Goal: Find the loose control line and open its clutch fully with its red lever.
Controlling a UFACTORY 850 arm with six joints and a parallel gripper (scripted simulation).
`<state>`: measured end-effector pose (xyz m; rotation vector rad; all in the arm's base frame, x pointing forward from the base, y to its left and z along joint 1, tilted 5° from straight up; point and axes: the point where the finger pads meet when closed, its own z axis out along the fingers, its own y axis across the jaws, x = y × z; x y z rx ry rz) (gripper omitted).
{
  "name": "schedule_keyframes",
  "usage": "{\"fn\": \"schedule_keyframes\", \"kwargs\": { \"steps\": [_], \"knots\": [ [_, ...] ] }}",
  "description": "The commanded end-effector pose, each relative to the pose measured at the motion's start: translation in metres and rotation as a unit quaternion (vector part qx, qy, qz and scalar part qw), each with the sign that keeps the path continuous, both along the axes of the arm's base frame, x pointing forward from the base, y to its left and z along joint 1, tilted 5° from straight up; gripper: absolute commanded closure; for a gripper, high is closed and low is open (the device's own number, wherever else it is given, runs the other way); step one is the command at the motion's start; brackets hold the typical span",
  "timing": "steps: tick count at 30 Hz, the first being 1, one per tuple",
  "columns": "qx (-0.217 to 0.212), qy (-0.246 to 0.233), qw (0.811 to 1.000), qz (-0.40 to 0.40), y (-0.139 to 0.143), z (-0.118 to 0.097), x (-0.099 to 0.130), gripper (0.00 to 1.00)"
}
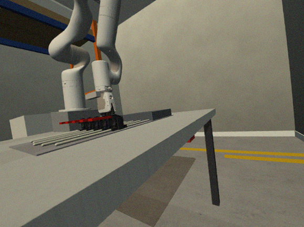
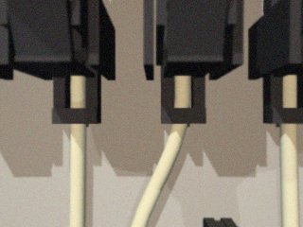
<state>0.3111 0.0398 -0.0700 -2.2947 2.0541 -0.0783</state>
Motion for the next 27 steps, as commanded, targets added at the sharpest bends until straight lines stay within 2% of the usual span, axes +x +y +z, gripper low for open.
{"fn": "schedule_keyframes", "kwargs": {
  "steps": [1,8,16,27],
  "knots": [
    [0.0,0.0,1.0,0.0,0.0,0.0,0.0,1.0],
    [0.0,0.0,1.0,0.0,0.0,0.002,0.0,1.0],
    [0.0,0.0,1.0,0.0,0.0,0.019,-0.002,1.0],
    [0.0,0.0,1.0,0.0,-0.001,0.072,-0.006,1.0]
  ]
}}
